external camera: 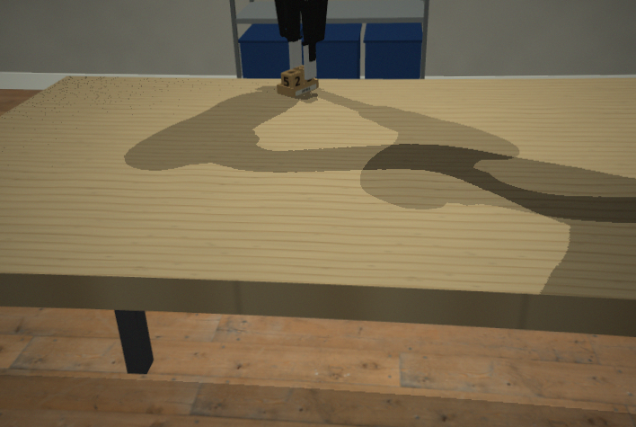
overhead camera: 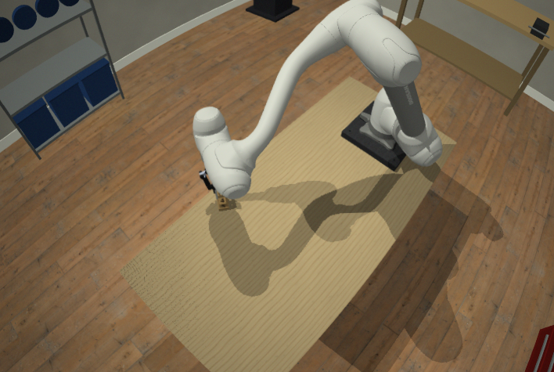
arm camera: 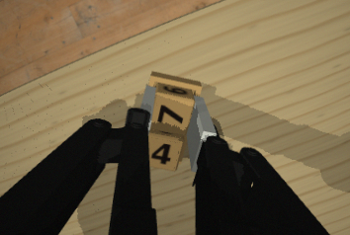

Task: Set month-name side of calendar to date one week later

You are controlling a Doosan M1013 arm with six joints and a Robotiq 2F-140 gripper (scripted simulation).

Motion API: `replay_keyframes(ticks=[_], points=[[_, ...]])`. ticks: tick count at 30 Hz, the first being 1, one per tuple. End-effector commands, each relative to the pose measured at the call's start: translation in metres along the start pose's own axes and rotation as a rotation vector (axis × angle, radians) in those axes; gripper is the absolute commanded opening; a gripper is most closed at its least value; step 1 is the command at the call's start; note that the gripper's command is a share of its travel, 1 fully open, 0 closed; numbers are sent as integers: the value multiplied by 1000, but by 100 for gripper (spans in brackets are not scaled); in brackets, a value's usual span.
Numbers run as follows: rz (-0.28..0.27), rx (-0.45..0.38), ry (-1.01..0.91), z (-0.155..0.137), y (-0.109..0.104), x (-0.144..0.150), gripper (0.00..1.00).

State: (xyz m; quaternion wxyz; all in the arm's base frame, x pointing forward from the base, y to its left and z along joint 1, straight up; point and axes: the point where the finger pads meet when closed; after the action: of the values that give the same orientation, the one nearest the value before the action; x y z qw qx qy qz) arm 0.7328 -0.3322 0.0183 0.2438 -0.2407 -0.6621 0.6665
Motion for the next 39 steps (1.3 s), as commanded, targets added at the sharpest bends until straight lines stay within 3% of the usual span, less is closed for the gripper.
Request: replay_keyframes(ticks=[1, 7, 22, 39], points=[[-2, -2, -1, 2, 3, 1, 24], [-2, -2, -1, 2, 3, 1, 24], [-2, -2, -1, 2, 3, 1, 35], [-2, -2, -1, 2, -4, 1, 35]])
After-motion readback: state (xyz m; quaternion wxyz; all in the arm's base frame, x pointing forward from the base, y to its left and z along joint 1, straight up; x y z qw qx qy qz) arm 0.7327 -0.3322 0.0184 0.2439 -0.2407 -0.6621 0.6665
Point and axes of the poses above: the point where the finger pads meet when closed, its own y axis out along the fingers, its own x axis across the jaws, z = x × y, and after that the axes turned 3 degrees about y, right-handed
